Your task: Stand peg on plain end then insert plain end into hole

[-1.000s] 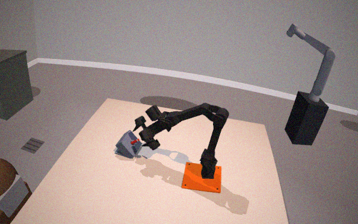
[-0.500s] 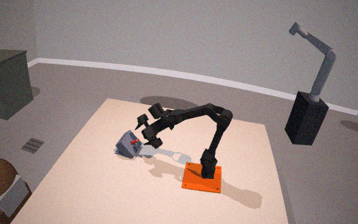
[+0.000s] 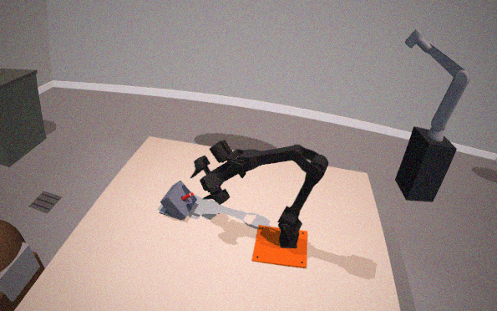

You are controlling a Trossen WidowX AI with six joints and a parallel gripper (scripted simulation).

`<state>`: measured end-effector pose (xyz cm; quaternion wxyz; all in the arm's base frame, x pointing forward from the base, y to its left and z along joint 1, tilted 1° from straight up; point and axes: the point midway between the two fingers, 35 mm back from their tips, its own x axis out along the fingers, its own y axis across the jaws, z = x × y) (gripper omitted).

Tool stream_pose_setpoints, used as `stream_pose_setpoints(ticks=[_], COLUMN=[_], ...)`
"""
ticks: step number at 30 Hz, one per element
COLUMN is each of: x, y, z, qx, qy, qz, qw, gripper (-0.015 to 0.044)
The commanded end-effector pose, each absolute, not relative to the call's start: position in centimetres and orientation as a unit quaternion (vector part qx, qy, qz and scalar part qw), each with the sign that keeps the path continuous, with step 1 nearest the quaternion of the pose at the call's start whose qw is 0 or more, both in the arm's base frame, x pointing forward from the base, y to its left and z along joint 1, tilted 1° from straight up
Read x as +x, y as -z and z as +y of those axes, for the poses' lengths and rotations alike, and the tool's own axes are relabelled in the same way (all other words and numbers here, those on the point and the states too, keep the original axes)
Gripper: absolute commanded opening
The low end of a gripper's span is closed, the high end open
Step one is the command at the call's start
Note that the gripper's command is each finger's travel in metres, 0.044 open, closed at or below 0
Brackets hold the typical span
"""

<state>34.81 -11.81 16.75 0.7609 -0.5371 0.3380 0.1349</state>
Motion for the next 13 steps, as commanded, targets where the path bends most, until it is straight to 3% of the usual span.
stream_pose_setpoints(ticks=[1,13], x=[34.4,33.3], y=[-17.2,-18.1], z=[-11.7,-11.5], qx=[-0.54,-0.539], qy=[-0.136,-0.136], qz=[0.336,0.336], qw=[0.76,0.76], gripper=[0.044,0.044])
